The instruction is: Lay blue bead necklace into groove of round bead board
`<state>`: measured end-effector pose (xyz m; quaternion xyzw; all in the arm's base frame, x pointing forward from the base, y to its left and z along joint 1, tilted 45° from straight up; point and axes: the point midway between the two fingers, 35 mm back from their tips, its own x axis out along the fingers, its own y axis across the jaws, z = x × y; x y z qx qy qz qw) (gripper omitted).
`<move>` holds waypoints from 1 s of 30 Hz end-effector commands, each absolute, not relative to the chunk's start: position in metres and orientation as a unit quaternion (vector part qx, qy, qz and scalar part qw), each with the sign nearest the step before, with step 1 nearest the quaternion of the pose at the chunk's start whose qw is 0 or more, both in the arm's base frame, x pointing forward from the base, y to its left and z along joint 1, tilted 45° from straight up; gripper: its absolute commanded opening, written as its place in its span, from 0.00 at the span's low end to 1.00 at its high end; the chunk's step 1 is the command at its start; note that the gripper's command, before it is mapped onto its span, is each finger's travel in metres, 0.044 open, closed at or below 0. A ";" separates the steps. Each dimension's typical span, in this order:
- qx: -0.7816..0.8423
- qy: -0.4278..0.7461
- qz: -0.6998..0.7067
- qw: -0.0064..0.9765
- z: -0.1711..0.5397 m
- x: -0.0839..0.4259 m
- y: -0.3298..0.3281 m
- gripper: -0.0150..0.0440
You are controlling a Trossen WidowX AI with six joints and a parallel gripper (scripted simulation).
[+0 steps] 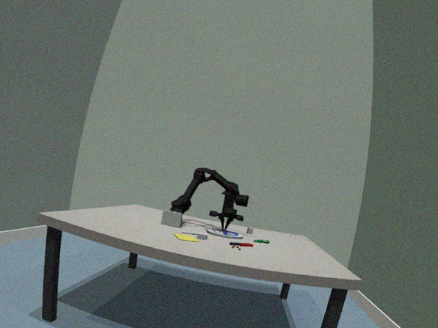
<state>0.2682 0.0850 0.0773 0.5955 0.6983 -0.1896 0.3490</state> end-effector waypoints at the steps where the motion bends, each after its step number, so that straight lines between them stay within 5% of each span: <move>1: 0.596 0.698 -0.190 0.349 0.078 0.268 0.085 0.25; 30: 0.596 0.698 -0.190 0.349 0.083 0.257 0.088 0.30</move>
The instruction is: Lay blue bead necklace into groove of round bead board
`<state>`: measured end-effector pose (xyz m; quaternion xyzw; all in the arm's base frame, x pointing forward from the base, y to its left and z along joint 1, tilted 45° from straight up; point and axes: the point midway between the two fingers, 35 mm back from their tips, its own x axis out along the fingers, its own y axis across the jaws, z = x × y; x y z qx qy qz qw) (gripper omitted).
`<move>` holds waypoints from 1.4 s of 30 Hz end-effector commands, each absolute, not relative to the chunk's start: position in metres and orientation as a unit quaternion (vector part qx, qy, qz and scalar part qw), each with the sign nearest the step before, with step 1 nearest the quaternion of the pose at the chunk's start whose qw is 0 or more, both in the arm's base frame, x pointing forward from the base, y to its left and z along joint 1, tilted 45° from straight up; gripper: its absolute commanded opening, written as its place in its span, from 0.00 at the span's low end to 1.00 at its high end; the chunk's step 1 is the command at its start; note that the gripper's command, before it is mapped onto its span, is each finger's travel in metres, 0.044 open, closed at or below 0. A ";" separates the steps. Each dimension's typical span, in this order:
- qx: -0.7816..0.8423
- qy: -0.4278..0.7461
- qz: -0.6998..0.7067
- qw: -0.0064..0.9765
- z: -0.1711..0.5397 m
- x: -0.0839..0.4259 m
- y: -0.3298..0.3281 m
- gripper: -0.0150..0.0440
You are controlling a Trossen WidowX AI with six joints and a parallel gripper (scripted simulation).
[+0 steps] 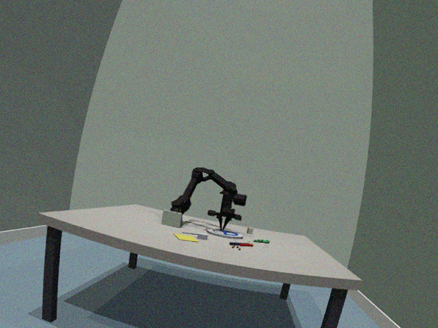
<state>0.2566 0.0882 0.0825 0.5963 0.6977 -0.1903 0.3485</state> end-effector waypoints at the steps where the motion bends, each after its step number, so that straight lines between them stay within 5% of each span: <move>1: 0.596 0.698 -0.190 0.349 0.083 0.257 0.088 0.34; 16: 0.596 0.699 -0.192 0.345 0.084 0.255 0.086 1.00; 42: 0.597 0.700 -0.191 0.344 0.086 0.255 0.084 1.00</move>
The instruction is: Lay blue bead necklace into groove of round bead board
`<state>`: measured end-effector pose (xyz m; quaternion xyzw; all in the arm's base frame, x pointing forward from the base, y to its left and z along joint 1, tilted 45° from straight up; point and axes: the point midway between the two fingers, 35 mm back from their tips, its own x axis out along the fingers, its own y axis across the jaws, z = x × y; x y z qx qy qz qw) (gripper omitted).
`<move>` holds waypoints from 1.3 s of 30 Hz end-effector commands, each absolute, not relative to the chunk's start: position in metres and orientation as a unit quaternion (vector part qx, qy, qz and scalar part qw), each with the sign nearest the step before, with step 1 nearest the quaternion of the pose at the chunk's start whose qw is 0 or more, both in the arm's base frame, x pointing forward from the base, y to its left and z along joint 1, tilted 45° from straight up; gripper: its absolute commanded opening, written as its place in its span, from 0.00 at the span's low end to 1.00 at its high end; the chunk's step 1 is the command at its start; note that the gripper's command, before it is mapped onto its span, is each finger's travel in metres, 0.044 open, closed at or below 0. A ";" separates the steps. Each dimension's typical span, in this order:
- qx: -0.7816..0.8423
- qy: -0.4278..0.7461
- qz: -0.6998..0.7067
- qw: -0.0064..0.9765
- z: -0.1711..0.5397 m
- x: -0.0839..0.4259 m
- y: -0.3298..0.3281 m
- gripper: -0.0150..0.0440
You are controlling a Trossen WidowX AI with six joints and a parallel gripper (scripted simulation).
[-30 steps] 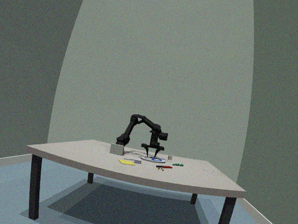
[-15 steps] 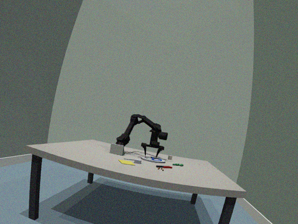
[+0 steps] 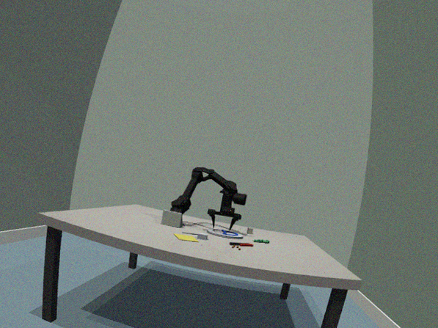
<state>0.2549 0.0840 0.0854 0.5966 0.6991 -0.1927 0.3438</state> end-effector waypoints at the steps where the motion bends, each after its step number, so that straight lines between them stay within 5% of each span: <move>1: 0.597 0.700 -0.191 0.344 0.086 0.255 0.084 1.00; 14: 0.603 0.696 -0.205 0.332 0.098 0.262 0.061 0.47; 39: 0.604 0.695 -0.205 0.332 0.076 0.261 0.083 0.46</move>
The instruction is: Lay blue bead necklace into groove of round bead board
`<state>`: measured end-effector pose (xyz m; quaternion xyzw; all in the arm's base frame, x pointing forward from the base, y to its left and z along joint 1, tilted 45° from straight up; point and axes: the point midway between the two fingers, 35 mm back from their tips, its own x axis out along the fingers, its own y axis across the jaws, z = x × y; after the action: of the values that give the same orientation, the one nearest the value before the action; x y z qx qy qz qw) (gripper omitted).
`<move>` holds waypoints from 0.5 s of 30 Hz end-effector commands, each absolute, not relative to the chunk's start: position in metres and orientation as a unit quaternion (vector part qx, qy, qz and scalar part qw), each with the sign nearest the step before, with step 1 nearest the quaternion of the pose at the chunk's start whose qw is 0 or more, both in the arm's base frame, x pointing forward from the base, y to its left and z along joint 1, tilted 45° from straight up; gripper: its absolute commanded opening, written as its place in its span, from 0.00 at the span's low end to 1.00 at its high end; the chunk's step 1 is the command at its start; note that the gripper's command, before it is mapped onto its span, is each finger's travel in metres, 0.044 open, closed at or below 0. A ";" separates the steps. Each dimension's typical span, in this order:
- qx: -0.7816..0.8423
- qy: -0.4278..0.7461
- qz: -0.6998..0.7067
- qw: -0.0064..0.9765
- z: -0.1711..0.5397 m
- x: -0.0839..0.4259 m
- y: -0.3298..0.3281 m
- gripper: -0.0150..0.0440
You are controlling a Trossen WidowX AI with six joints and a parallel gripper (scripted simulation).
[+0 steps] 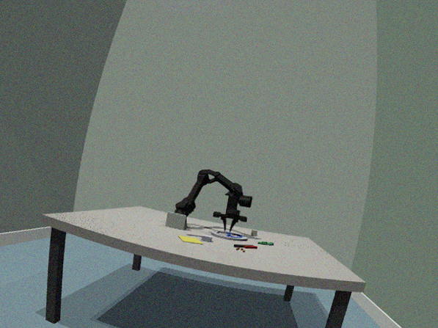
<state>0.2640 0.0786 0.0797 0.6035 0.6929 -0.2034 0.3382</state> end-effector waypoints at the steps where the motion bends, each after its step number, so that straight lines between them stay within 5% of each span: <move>1: 0.604 0.696 -0.205 0.332 0.075 0.261 0.084 0.46; 6: 0.603 0.696 -0.205 0.332 0.074 0.261 0.084 0.46; 11: 0.602 0.694 -0.204 0.337 0.076 0.262 0.083 0.25; 15: 0.602 0.694 -0.204 0.337 0.076 0.262 0.083 0.25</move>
<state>0.2624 0.0829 0.0757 0.6024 0.6944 -0.2039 0.3367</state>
